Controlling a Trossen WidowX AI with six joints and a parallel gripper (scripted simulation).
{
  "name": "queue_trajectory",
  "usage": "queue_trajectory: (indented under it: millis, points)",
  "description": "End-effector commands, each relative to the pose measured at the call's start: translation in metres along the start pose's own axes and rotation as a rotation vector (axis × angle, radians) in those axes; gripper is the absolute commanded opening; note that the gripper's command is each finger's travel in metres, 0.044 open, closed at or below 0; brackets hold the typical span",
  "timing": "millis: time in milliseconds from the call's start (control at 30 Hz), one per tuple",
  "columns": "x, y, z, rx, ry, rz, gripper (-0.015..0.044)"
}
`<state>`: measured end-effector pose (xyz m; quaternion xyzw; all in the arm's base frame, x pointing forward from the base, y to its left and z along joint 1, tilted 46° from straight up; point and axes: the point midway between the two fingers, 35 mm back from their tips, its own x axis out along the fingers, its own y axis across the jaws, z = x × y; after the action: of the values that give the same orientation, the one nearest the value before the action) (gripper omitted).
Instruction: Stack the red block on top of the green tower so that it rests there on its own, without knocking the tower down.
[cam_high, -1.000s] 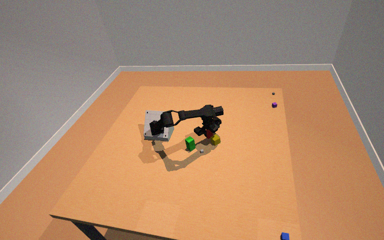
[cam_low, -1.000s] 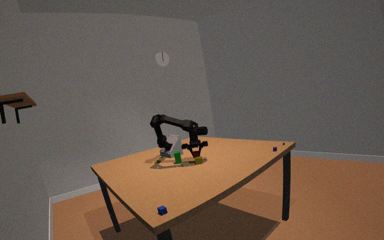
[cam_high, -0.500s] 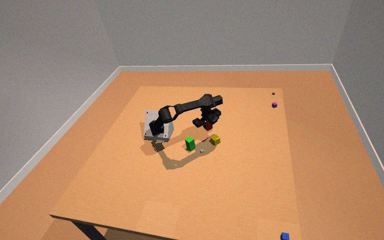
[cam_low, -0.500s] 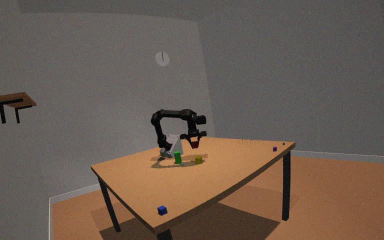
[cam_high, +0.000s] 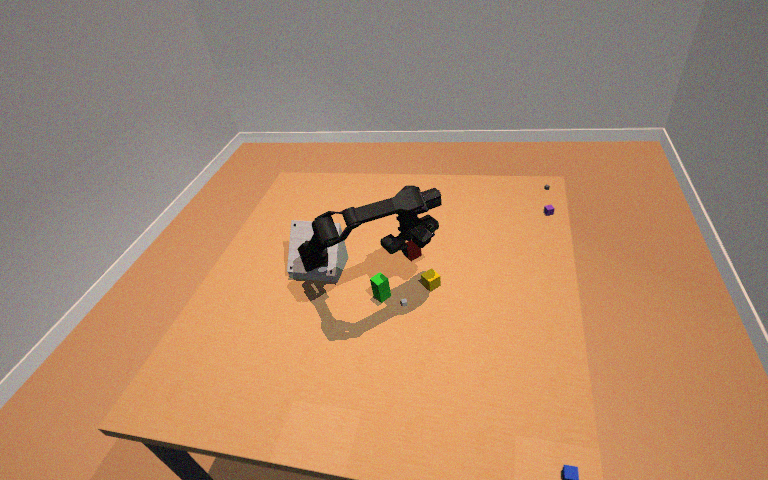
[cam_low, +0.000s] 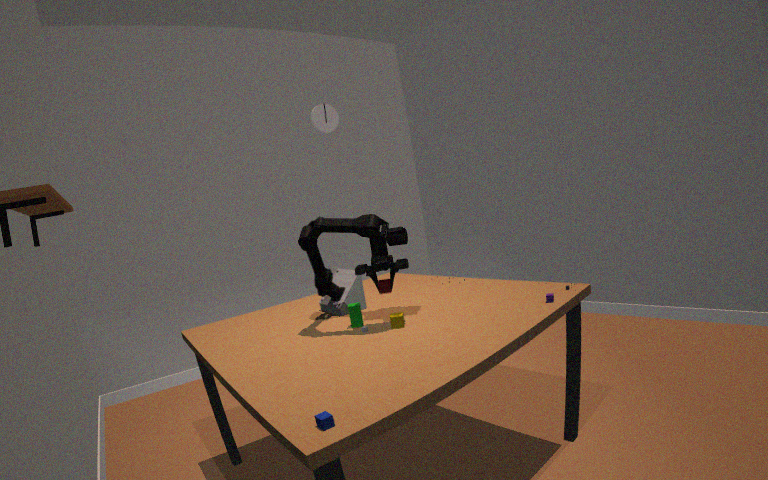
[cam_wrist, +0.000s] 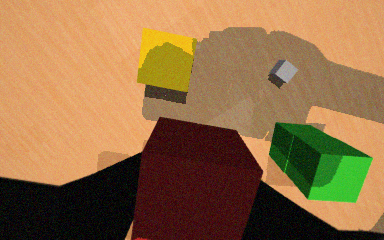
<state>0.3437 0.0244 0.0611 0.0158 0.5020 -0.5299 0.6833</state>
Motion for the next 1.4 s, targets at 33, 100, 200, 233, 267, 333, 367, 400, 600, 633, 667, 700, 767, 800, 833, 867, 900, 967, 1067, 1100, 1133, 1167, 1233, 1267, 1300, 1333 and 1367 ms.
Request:
queue_trajectory:
  millis: [33, 100, 200, 233, 267, 333, 367, 400, 600, 633, 667, 700, 767, 800, 833, 867, 900, 967, 1067, 1100, 1133, 1167, 1233, 1267, 1300, 1333, 1367]
  points:
    - [-0.003, -0.024, 0.0, 0.001, 0.004, -0.002, 0.0]
    - [-0.003, -0.033, 0.0, 0.0, 0.004, -0.003, 0.0]
    - [-0.004, -0.047, 0.0, 0.0, 0.004, -0.003, 0.0]
    - [-0.004, -0.051, -0.001, 0.0, 0.004, -0.004, 0.0]
    - [-0.004, -0.056, -0.001, -0.001, 0.004, -0.004, 0.0]
    - [-0.004, -0.065, -0.002, -0.001, 0.004, -0.004, 0.0]
    - [-0.004, -0.069, -0.003, -0.001, 0.004, -0.005, 0.0]
    - [-0.003, -0.074, -0.003, -0.001, 0.004, -0.005, 0.0]
    - [-0.001, -0.1, -0.008, -0.003, 0.004, -0.006, 0.0]
    - [-0.001, -0.105, -0.009, -0.003, 0.004, -0.007, 0.0]
    - [0.0, -0.109, -0.01, -0.003, 0.004, -0.007, 0.0]
    - [0.001, -0.113, -0.012, -0.003, 0.004, -0.007, 0.0]
    - [0.002, -0.121, -0.014, -0.004, 0.004, -0.008, 0.0]
    - [0.002, -0.123, -0.014, -0.004, 0.004, -0.008, 0.0]
    - [0.003, -0.124, -0.015, -0.004, 0.004, -0.008, 0.0]
    - [0.003, -0.124, -0.015, -0.004, 0.004, -0.008, 0.0]
    - [0.003, -0.124, -0.015, -0.004, 0.004, -0.008, 0.0]
    - [0.004, -0.124, -0.015, -0.004, 0.004, -0.008, 0.0]
    - [0.007, -0.125, -0.017, -0.004, 0.004, -0.008, 0.0]
    - [0.008, -0.125, -0.017, -0.004, 0.004, -0.008, 0.0]
    - [0.009, -0.125, -0.017, -0.004, 0.004, -0.008, 0.0]
    - [0.011, -0.125, -0.017, -0.004, 0.004, -0.008, 0.0]
    - [0.016, -0.125, -0.017, -0.004, 0.004, -0.007, 0.0]
    - [0.02, -0.125, -0.017, -0.004, 0.004, -0.007, 0.0]
    - [0.023, -0.125, -0.017, -0.003, 0.004, -0.007, 0.0]
    - [0.027, -0.125, -0.017, -0.003, 0.004, -0.007, 0.0]
    - [0.031, -0.125, -0.017, -0.003, 0.004, -0.008, 0.0]
